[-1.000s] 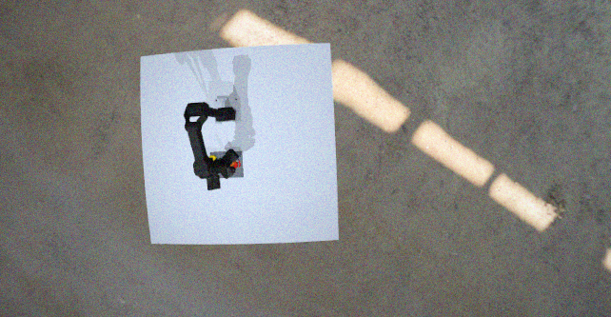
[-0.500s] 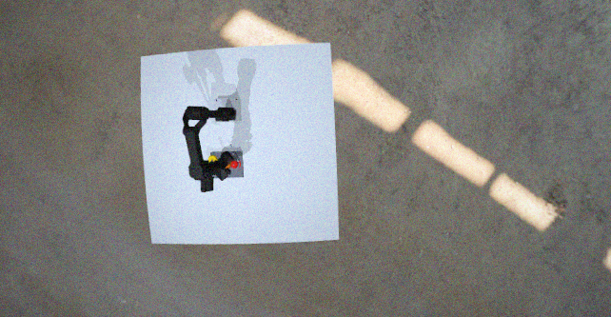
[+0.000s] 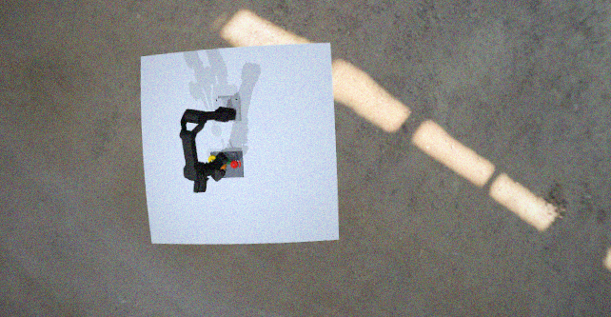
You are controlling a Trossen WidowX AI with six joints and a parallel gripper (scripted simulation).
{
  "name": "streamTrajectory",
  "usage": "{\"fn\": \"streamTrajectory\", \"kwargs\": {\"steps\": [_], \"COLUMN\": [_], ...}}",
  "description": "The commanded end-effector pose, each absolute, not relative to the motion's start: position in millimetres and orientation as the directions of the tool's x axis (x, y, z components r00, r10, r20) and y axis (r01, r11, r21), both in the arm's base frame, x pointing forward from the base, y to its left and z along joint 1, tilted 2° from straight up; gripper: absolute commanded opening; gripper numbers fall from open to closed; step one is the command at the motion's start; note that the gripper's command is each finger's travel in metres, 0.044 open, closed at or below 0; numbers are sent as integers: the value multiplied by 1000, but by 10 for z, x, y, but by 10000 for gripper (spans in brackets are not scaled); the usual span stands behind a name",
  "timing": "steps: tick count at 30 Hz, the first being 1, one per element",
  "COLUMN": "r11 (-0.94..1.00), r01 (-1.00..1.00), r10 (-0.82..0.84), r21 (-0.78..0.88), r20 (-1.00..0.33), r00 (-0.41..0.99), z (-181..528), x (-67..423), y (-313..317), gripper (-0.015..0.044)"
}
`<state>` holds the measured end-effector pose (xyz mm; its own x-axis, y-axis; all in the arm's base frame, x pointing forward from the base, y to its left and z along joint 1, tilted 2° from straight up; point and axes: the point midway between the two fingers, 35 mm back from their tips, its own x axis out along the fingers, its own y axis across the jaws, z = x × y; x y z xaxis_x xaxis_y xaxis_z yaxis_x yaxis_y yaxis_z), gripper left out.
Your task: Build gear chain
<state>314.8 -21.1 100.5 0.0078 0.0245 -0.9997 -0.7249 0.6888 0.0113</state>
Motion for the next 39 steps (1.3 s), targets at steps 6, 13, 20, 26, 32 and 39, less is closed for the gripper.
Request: {"fn": "streamTrajectory", "kwargs": {"steps": [6,13,20,26,32,39], "r11": [682,680,634,497,339,141], "r01": [-731,-733,-774,-868,-941,-990], "r10": [25,25,25,25,25,25], "r21": [10,10,8,4,-1,-6], "r20": [-1000,-1000,-1000,-1000,-1000,-1000], "r00": [10,10,10,10,10,10], "z": [910,863,874,876,876,877], "x": [3203,3221,3223,3223,3222,3222], "y": [-420,-532,-532,-531,-531,-531], "gripper": [0,0,0,0,0,0]}}
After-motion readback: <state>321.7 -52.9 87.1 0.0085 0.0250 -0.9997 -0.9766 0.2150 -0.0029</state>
